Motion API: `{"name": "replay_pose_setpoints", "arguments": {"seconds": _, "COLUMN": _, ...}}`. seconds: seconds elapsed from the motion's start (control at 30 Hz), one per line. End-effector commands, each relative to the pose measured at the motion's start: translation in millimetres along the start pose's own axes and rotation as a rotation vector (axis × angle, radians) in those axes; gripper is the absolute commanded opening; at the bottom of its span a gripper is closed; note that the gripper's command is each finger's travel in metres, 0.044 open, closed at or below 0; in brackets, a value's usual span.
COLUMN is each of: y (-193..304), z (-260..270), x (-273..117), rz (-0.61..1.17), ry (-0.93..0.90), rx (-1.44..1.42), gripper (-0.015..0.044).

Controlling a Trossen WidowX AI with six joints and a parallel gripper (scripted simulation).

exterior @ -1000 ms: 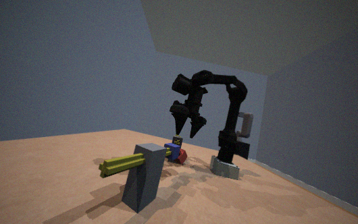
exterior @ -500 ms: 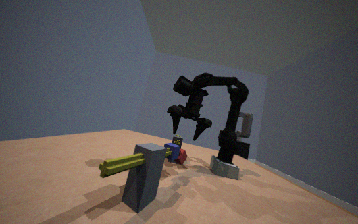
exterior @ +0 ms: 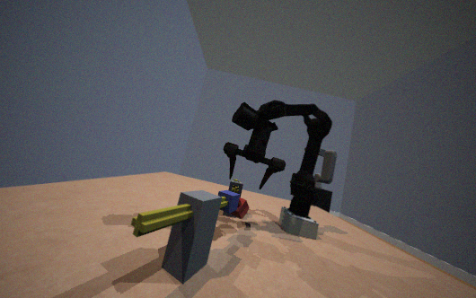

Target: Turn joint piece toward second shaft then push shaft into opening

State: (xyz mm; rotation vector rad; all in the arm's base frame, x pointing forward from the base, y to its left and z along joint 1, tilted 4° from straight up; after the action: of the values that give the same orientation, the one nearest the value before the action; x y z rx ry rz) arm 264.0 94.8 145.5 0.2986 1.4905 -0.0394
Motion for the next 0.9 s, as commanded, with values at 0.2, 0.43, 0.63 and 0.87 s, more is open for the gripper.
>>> {"name": "replay_pose_setpoints", "arguments": {"seconds": 0.2, "y": -2.1, "z": -1.6, "x": 1.9, "rz": 0.033, "ry": -0.015, "rx": 0.28, "gripper": 0.044}}
{"name": "replay_pose_setpoints", "arguments": {"seconds": 0.43, "y": -3.8, "z": -2.8, "x": 3.6, "rz": 0.058, "ry": -0.022, "rx": 0.493, "gripper": 0.044}}
{"name": "replay_pose_setpoints", "arguments": {"seconds": 0.63, "y": -4.6, "z": -3.4, "x": 4.4, "rz": 0.071, "ry": -0.023, "rx": 0.599, "gripper": 0.044}}
{"name": "replay_pose_setpoints", "arguments": {"seconds": 0.87, "y": -6.8, "z": -3.5, "x": 27.7, "rz": 0.071, "ry": -0.024, "rx": 0.598, "gripper": 0.044}}
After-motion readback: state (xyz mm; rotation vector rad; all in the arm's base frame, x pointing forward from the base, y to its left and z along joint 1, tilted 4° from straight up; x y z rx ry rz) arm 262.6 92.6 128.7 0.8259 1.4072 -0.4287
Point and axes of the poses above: the point midway between the two fingers, 35 mm back from their tips, its own x axis out along the fingers, its own z axis across the jaws, y = z × x, the point moved 4 cm from there along -x, back along the fingers, and after that the axes turned 1 degree about -x, right-handed, at the moved point
